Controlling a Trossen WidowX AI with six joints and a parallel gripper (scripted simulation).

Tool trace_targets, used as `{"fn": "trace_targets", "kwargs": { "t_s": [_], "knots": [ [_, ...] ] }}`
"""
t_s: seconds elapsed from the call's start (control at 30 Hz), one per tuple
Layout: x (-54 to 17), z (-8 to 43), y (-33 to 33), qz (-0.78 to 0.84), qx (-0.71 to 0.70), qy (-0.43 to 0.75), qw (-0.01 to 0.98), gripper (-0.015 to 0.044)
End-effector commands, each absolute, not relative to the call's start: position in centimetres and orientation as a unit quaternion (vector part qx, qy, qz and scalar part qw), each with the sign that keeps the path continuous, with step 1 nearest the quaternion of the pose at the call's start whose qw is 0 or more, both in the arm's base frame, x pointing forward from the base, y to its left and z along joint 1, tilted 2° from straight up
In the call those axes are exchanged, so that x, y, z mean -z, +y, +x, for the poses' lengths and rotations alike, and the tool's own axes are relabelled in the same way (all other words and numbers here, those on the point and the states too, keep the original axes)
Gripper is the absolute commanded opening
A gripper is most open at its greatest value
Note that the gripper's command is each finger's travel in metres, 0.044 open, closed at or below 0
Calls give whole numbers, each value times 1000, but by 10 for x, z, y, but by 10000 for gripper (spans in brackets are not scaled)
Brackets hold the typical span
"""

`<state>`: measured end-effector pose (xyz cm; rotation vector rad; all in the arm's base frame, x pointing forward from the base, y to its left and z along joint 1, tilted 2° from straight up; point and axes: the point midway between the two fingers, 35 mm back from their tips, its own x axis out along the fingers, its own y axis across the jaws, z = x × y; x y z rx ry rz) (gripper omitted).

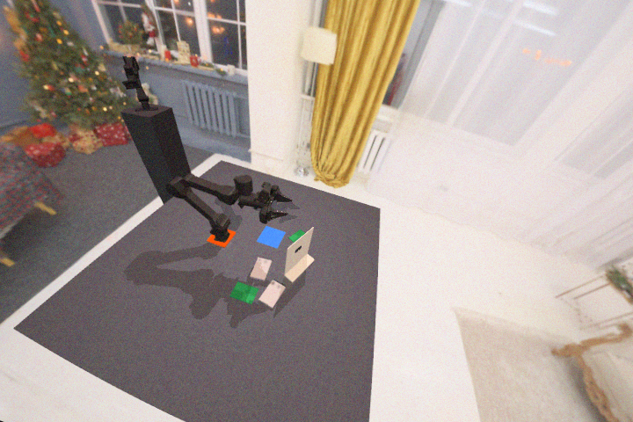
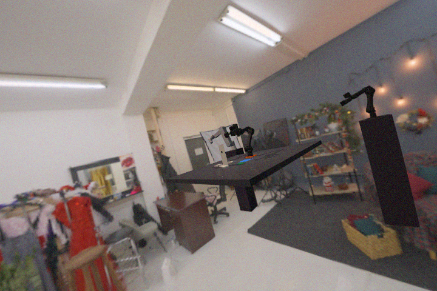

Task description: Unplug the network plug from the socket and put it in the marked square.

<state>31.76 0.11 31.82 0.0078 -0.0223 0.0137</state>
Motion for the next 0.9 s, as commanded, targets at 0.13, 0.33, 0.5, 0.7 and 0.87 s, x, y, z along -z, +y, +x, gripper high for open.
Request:
{"fn": "trace_targets", "kwargs": {
  "t_s": [0.13, 0.33, 0.5, 0.7, 0.87],
  "knots": [
    [-303, 323, 3, 64, 3, -10, 998, 269],
    [-278, 328, 8, 168, 21, -11, 986, 156],
    [-256, 329, 12, 252, 35, -15, 967, 156],
    [-231, 326, 16, 350, 52, -23, 935, 156],
    [-210, 320, 18, 429, 65, -32, 900, 156]
  ]
}}
